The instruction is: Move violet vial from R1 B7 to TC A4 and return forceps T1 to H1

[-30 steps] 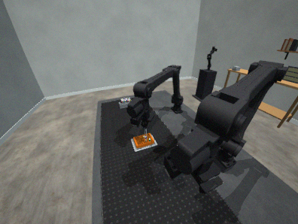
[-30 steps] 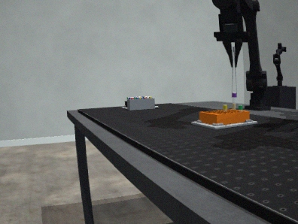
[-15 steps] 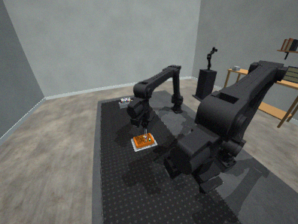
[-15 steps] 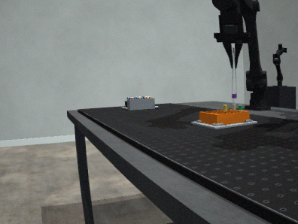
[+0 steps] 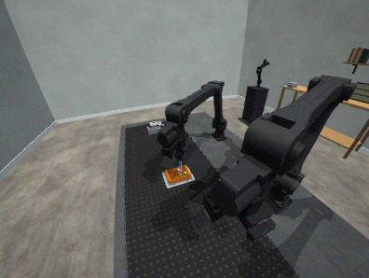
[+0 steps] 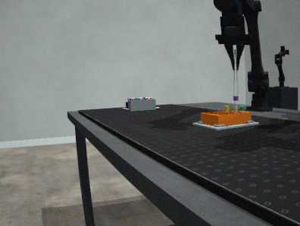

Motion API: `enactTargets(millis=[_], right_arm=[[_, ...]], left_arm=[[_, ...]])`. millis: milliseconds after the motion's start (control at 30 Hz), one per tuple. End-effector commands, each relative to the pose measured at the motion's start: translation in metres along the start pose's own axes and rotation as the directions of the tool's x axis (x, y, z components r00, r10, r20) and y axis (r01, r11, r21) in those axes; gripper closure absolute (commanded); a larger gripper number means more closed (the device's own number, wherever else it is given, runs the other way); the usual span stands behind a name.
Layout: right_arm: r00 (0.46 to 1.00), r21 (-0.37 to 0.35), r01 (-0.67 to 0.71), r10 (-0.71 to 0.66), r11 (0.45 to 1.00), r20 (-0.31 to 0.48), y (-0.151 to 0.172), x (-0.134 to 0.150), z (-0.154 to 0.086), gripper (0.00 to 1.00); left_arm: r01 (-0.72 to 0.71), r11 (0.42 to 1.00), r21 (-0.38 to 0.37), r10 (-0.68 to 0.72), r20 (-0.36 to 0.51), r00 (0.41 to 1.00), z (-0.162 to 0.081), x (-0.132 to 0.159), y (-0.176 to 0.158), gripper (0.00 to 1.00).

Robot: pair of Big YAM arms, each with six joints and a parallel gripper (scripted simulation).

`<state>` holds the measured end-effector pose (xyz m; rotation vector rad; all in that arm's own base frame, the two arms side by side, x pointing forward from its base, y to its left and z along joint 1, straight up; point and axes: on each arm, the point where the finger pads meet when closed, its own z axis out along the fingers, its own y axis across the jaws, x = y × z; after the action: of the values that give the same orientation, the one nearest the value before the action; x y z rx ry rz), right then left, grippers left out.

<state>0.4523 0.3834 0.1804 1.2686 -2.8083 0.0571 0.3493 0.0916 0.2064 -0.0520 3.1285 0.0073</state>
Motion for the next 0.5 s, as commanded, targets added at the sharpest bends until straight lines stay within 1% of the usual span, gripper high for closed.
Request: enactTargets(millis=[0,100,167,233,333,367,467], right_arm=[[1.0,0.007,-0.007,0.006,1.0,0.03,-0.0018,0.0013,-0.0176,0.91],[1.0,0.005,-0.006,0.006,1.0,0.017,-0.0014,0.0038,-0.0128,0.91],[0.999,0.008,-0.007,0.006,1.0,0.039,-0.0022,-0.0017,-0.0165,0.91],[1.0,0.006,-0.007,0.007,1.0,0.029,-0.0018,0.0006,-0.0117,0.91],[0.999,0.008,-0.007,0.007,1.0,0.038,-0.0021,-0.0015,-0.0128,0.91],[0.999,0.009,-0.007,0.007,1.0,0.051,-0.0028,-0.0052,-0.0175,0.91],[1.0,0.007,-0.007,0.006,1.0,0.031,-0.002,-0.0011,-0.0105,0.91]], left_arm=[[-0.019,1.0,0.01,0.02,-0.026,0.999,0.0083,0.0009,-0.0044,0.0],[-0.019,1.0,0.01,0.02,-0.026,0.999,0.0083,0.0009,-0.0044,0.0],[-0.019,1.0,0.01,0.02,-0.026,0.999,0.0083,0.0009,-0.0044,0.0],[-0.019,1.0,0.01,0.02,-0.026,0.999,0.0083,0.0009,-0.0044,0.0],[-0.019,1.0,0.01,0.02,-0.026,0.999,0.0083,0.0009,-0.0044,0.0],[-0.019,1.0,0.01,0.02,-0.026,0.999,0.0083,0.0009,-0.0044,0.0],[-0.019,1.0,0.01,0.02,-0.026,0.999,0.0083,0.0009,-0.0044,0.0]])
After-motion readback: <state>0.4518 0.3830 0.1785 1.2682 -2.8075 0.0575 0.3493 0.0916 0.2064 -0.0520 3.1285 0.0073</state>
